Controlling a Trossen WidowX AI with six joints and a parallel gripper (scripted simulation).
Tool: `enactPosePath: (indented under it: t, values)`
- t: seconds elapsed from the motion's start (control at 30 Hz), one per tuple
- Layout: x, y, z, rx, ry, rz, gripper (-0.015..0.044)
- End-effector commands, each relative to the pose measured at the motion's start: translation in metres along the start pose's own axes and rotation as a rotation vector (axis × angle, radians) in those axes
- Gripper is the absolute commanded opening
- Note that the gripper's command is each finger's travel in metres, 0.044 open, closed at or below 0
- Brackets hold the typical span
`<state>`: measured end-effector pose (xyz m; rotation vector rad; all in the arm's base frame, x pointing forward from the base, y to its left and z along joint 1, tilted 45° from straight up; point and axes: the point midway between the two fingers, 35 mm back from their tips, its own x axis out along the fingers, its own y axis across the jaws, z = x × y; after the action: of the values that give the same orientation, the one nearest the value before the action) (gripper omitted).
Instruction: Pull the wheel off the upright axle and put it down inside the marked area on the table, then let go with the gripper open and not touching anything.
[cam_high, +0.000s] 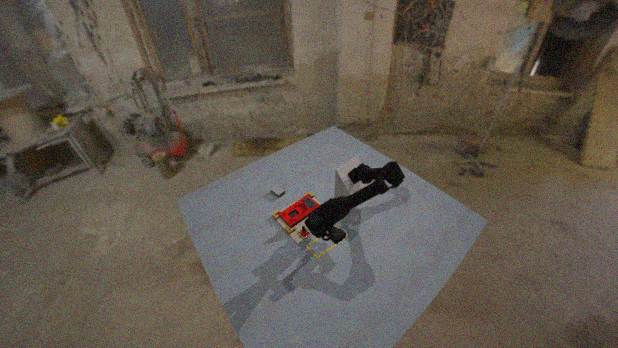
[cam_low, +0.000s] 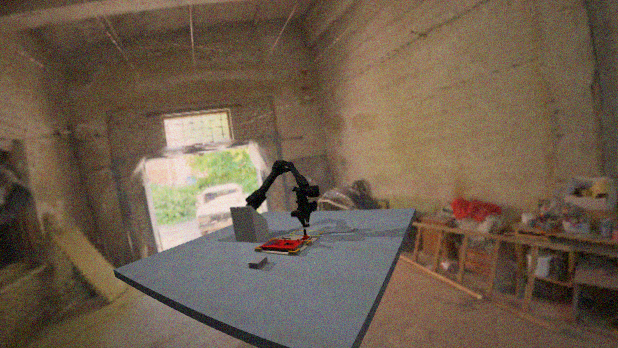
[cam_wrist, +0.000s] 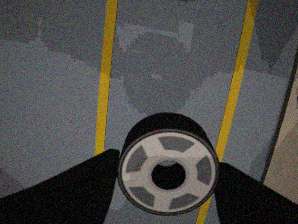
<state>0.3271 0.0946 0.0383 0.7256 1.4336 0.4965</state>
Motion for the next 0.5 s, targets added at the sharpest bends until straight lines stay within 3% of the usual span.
enactPosePath:
  t: [0.0, 0.3, 0.47]
  values:
    - [0.023, -0.001, -0.003, 0.005, 0.007, -0.002, 0.0000]
    - [0.046, 0.000, -0.006, 0.006, 0.008, 0.003, 0.0000]
    - [0.042, 0.001, -0.006, 0.004, 0.011, 0.004, 0.0131]
